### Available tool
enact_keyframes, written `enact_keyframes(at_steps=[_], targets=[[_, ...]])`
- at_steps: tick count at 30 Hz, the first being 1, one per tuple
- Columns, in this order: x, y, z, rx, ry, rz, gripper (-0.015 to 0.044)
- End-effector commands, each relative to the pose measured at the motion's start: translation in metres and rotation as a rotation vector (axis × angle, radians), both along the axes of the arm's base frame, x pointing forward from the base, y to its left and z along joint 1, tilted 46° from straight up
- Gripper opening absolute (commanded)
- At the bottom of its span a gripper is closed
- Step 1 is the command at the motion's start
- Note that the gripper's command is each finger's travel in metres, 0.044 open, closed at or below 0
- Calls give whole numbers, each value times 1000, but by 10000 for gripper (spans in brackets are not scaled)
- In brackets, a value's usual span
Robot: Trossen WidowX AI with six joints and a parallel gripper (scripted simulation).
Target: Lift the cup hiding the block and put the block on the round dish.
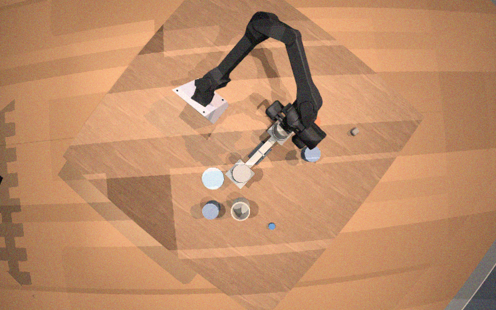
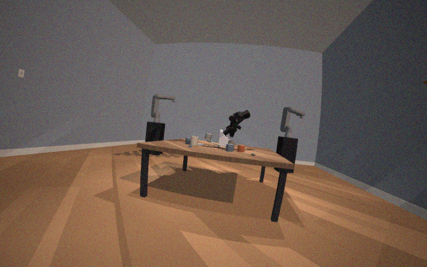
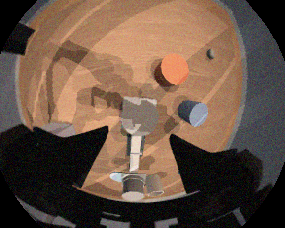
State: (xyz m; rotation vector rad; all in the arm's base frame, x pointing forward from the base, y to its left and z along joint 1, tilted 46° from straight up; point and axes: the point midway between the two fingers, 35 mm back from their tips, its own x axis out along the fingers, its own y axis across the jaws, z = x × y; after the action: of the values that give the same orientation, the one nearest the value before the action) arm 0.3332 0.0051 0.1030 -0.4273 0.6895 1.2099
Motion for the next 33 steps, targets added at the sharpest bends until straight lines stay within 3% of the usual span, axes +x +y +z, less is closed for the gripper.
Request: enact_keyframes(at_steps=[1,33], targets=[[4,7,-2,-12,-13,54,440],[13,39,-34,-12,-14,54,440]])
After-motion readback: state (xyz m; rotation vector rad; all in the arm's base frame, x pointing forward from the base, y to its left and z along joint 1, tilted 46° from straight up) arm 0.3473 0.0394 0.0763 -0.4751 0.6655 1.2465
